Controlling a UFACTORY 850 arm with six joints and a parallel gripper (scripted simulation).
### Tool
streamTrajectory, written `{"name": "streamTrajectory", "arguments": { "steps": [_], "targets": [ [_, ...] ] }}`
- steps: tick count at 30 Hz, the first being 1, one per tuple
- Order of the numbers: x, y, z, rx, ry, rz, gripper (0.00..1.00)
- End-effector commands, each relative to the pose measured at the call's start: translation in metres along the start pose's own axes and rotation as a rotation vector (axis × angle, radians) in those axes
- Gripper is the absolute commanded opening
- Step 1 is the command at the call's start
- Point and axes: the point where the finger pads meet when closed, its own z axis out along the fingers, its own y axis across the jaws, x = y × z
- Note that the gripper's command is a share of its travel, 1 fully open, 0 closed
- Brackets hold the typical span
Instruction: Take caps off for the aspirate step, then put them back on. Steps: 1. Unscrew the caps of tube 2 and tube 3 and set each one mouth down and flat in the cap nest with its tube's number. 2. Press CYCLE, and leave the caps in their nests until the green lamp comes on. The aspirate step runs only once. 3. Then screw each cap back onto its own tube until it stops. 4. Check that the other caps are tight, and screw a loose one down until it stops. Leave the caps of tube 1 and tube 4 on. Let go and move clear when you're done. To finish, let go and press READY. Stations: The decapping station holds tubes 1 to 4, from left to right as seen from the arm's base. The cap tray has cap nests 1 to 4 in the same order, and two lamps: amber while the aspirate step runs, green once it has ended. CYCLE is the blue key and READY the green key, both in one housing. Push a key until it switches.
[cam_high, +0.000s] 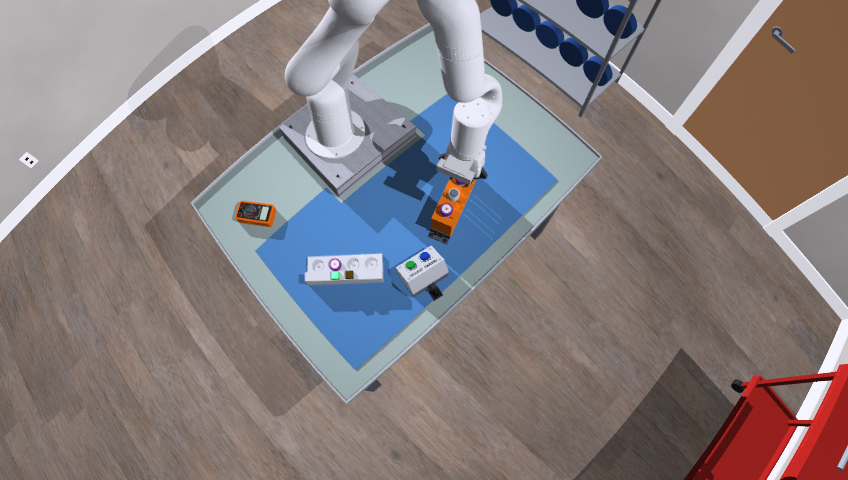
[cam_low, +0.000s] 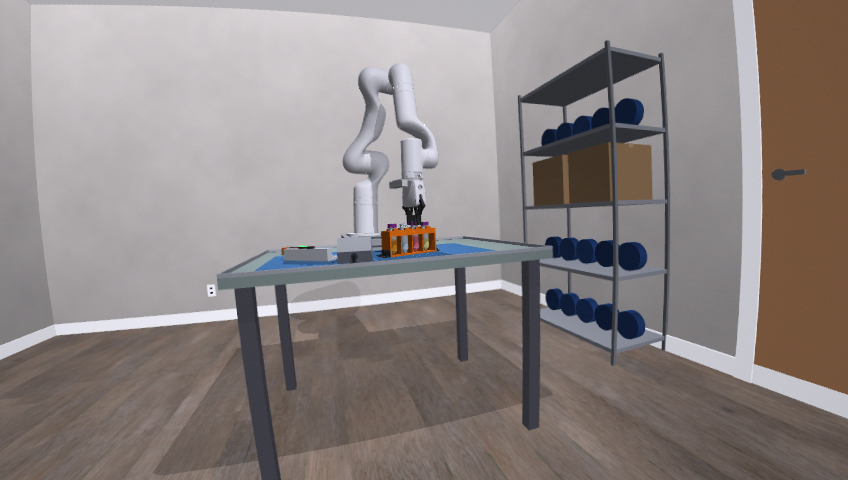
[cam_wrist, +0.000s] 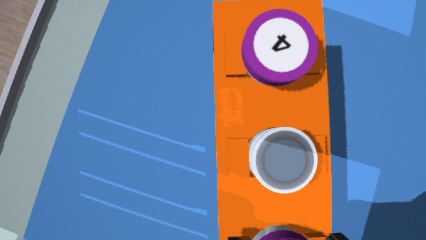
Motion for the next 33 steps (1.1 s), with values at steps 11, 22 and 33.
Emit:
{"name": "streamTrajectory", "arguments": {
  "steps": [11, 22, 33],
  "targets": [
    [0.0001, -0.0008, -0.0005, 0.009, -0.017, -0.545, 0.46],
    [0.0001, -0.0008, -0.0005, 0.011, -0.016, -0.803, 0.46],
    [0.0001, -0.0009, -0.0005, 0.011, -0.016, -0.803, 0.0]
  ]
}}
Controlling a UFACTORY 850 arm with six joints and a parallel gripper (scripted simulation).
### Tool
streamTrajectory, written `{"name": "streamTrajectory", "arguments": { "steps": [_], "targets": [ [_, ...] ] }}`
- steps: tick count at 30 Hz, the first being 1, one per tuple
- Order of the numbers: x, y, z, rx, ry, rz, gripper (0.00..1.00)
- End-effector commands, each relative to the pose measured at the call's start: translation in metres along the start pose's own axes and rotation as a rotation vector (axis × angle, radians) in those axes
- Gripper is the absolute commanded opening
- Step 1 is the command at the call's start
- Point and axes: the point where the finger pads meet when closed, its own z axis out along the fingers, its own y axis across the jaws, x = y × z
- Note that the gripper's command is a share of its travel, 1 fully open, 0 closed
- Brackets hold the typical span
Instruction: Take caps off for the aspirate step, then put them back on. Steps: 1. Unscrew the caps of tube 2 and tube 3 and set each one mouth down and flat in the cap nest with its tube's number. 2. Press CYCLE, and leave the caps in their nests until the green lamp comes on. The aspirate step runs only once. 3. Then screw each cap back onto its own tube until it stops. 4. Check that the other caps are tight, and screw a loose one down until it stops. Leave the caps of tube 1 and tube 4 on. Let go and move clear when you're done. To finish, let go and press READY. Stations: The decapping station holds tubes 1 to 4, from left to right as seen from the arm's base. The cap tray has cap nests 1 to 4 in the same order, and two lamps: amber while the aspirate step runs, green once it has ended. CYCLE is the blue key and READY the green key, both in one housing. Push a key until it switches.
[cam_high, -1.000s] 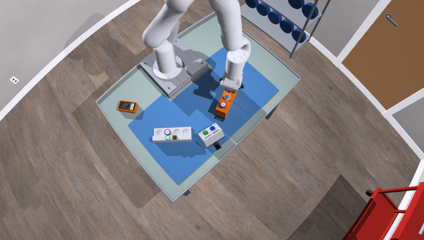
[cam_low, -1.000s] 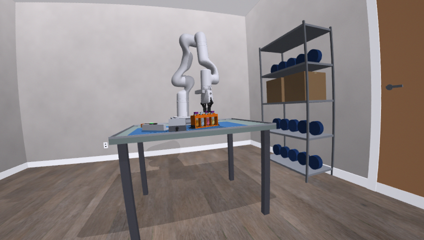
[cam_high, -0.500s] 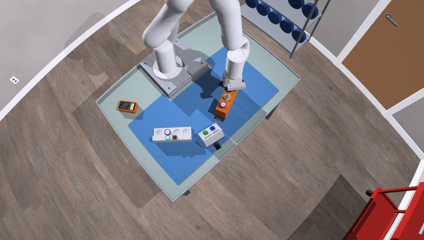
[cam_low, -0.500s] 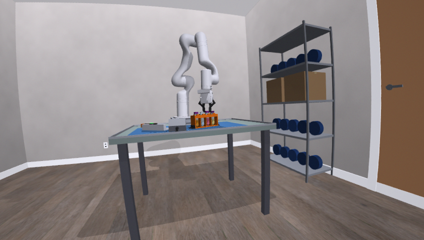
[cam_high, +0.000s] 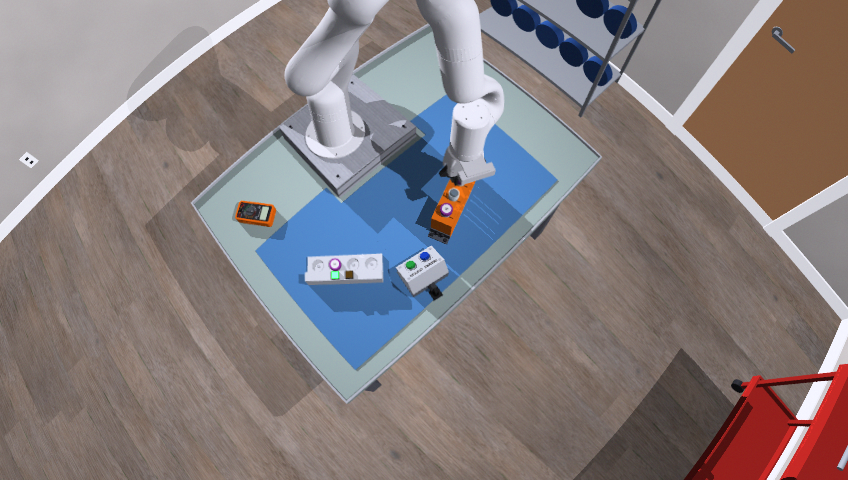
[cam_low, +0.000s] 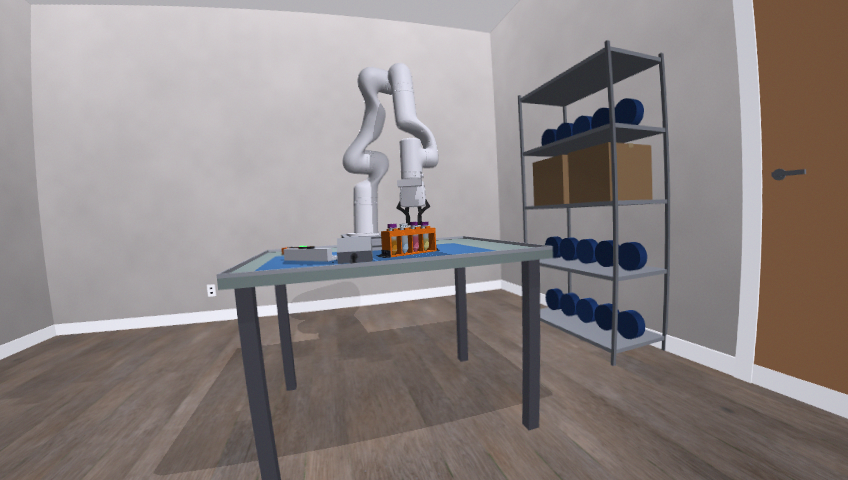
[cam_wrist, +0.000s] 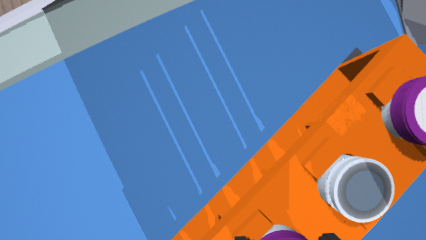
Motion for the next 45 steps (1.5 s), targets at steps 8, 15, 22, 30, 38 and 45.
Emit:
{"name": "streamTrajectory", "arguments": {
  "steps": [8, 15, 22, 30, 38, 45],
  "targets": [
    [0.0005, -0.0005, -0.0002, 0.005, -0.002, 0.099, 0.0],
    [0.0005, -0.0005, -0.0001, 0.005, -0.002, 0.349, 0.0],
    [0.0005, -0.0005, 0.0002, 0.004, -0.003, 0.699, 0.0],
    [0.0005, -0.0005, 0.0004, 0.004, -0.004, 1.099, 0.0],
    [0.0005, -0.0005, 0.0005, 0.003, -0.005, 1.399, 0.0],
    [0.0005, -0.0005, 0.0006, 0.003, -0.005, 1.57, 0.0]
  ]
}}
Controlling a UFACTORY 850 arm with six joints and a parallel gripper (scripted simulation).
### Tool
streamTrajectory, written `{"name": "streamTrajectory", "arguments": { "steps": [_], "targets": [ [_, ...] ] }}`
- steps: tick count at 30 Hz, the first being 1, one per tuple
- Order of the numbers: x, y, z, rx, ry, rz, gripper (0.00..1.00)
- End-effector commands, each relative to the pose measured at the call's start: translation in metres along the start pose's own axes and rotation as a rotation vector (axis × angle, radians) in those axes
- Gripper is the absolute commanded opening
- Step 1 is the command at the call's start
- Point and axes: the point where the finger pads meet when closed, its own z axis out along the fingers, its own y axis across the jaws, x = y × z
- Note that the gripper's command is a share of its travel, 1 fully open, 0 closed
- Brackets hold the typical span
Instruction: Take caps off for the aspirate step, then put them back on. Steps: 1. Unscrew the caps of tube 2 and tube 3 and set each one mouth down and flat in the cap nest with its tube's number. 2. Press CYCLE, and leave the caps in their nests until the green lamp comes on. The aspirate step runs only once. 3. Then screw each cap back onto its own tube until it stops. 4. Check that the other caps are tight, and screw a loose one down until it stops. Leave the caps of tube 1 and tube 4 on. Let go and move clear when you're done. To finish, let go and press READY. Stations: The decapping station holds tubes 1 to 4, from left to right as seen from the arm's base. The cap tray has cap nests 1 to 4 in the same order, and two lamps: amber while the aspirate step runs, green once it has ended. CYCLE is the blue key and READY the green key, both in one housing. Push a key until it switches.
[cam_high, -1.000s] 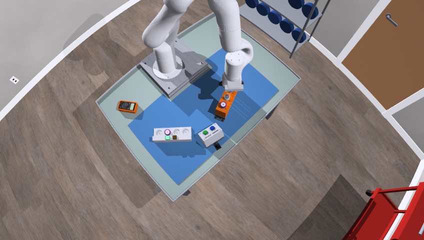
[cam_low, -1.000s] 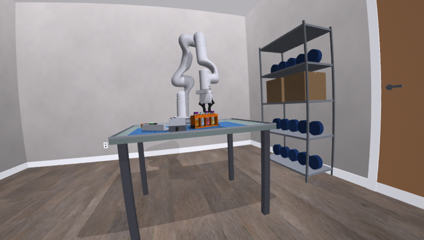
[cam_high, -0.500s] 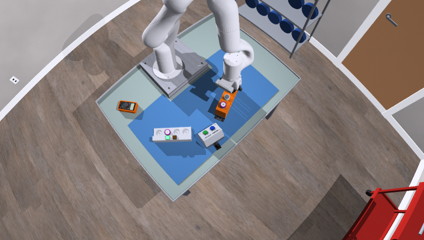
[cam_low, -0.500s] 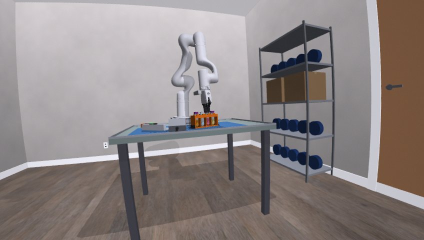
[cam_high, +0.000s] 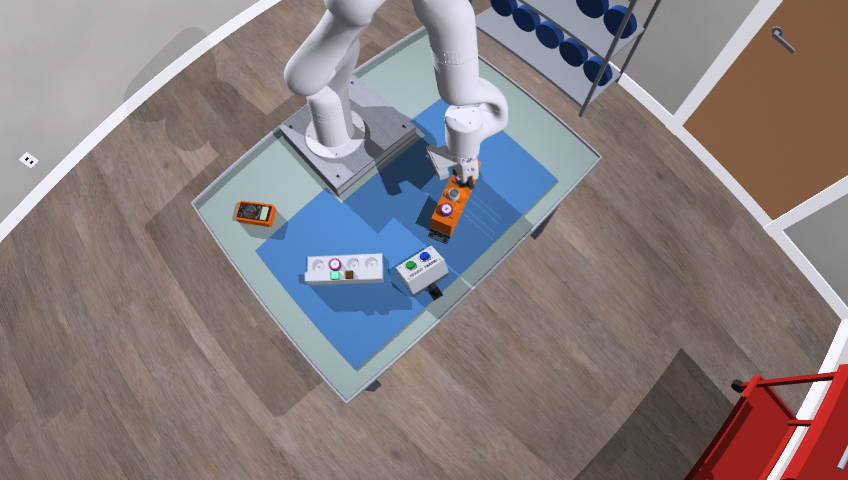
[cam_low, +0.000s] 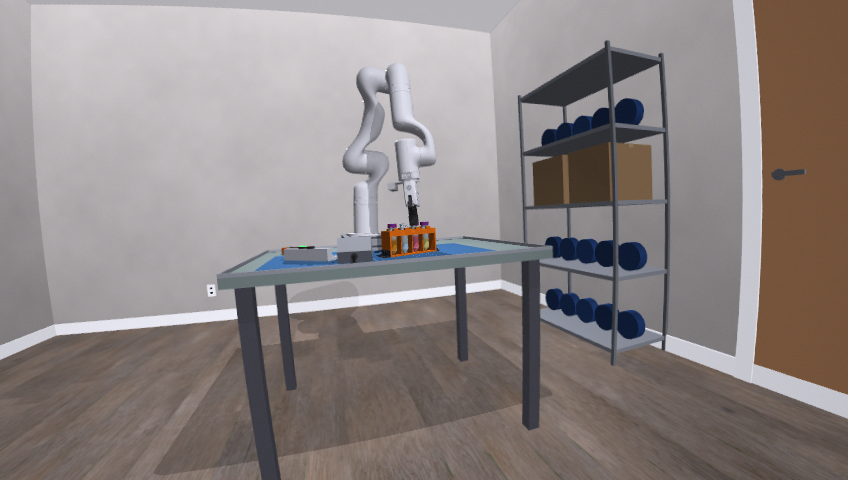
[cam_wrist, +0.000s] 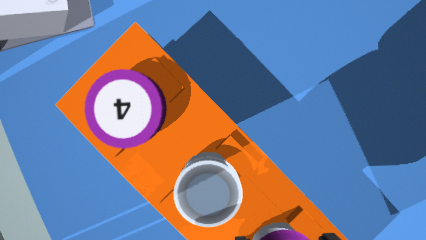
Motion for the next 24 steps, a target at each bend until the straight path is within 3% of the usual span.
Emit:
{"name": "streamTrajectory", "arguments": {
  "steps": [1, 4, 5, 15, 19, 21, 24],
  "targets": [
    [-0.0007, -0.0005, -0.0006, 0.001, 0.058, 0.026, 0.0],
    [-0.0007, -0.0006, -0.0006, 0.001, 0.058, 0.026, 0.0],
    [-0.0008, -0.0006, -0.0007, 0.001, 0.058, 0.026, 0.46],
    [-0.0008, -0.0006, -0.0007, 0.001, 0.058, 0.026, 0.46],
    [-0.0008, -0.0006, -0.0011, -0.008, 0.057, -0.29, 0.46],
    [-0.0008, -0.0006, -0.0011, -0.008, 0.057, -0.29, 0.46],
    [-0.0009, -0.0006, -0.0011, -0.015, 0.057, -0.545, 0.46]
  ]
}}
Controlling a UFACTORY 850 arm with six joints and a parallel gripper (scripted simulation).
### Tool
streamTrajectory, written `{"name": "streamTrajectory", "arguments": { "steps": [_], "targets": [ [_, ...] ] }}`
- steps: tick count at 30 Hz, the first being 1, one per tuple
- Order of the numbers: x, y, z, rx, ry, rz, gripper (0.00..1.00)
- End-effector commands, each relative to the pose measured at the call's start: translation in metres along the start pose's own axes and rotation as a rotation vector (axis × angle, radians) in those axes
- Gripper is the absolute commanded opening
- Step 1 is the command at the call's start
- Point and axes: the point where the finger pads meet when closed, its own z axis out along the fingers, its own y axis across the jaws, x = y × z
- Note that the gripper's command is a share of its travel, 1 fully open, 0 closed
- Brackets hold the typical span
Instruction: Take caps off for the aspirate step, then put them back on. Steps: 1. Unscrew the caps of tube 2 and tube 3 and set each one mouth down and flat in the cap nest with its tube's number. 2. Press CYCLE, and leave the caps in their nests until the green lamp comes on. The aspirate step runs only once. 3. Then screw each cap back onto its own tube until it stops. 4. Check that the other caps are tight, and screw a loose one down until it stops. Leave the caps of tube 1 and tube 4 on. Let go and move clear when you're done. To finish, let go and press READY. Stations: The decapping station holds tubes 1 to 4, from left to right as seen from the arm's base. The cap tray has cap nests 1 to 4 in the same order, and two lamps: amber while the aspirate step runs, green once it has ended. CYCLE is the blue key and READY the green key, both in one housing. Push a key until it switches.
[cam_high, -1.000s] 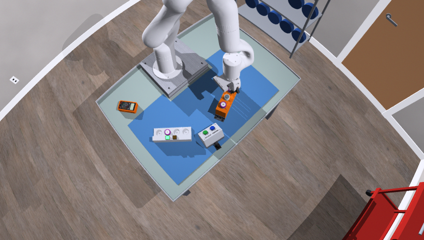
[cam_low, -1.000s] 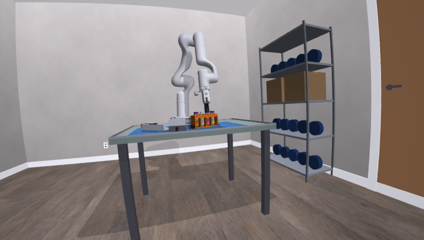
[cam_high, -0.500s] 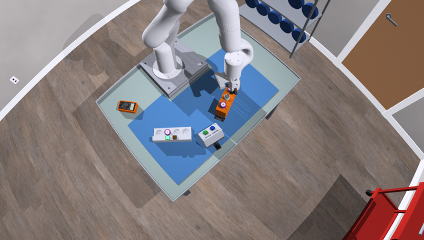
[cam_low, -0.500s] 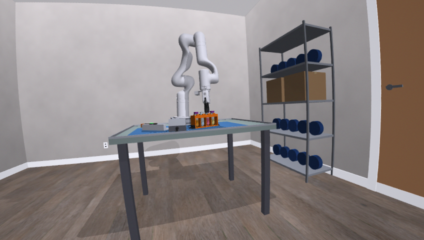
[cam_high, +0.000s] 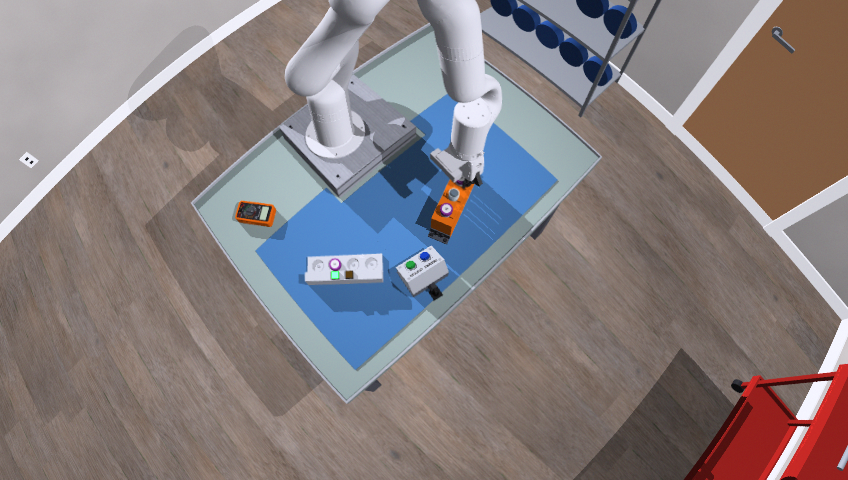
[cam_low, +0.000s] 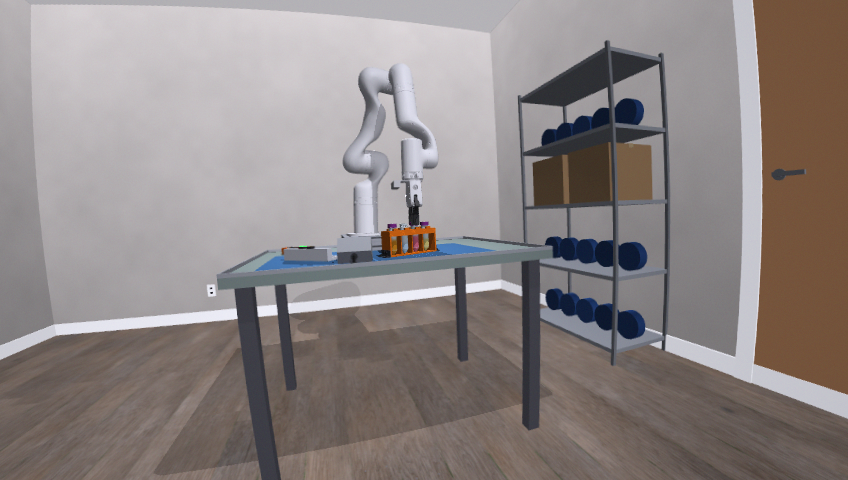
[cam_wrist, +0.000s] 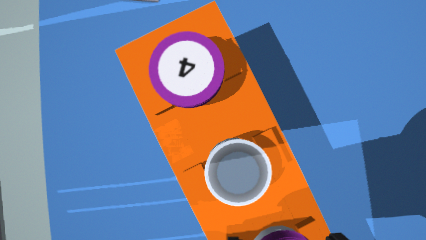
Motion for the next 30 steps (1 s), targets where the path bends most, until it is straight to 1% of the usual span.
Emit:
{"name": "streamTrajectory", "arguments": {
  "steps": [1, 3, 4, 7, 8, 10, 11, 12, 14, 17, 18, 19, 26, 27, 30],
  "targets": [
    [-0.0003, -0.0005, -0.0005, -0.002, -0.021, -0.246, 0.46],
    [-0.0002, -0.0005, -0.0005, -0.001, -0.02, -0.405, 0.46],
    [-0.0003, -0.0005, -0.0005, -0.001, -0.021, -0.413, 0.46],
    [-0.0003, -0.0005, -0.0005, 0.002, -0.019, -0.645, 0.46],
    [-0.0002, -0.0005, -0.0005, 0.002, -0.021, -0.663, 0.46],
    [-0.0003, -0.0005, -0.0005, 0.004, -0.021, -0.827, 0.46],
    [-0.0002, -0.0005, -0.0005, 0.004, -0.021, -0.829, 0.46],
    [-0.0003, -0.0005, -0.0005, 0.005, -0.021, -0.913, 0.46],
    [-0.0003, -0.0005, -0.0005, 0.005, -0.021, -0.913, 0.46],
    [-0.0002, -0.0005, -0.0005, 0.008, -0.02, -1.158, 0.46],
    [-0.0003, -0.0005, -0.0005, 0.007, -0.021, -1.162, 0.46],
    [-0.0002, -0.0005, -0.0005, 0.008, -0.021, -1.233, 0.46],
    [-0.0003, -0.0006, -0.0005, 0.008, -0.021, -1.233, 0.46],
    [-0.0003, -0.0006, -0.0005, 0.008, -0.021, -1.233, 0.0],
    [-0.0003, -0.0006, -0.0005, 0.008, -0.021, -1.233, 0.0]
  ]
}}
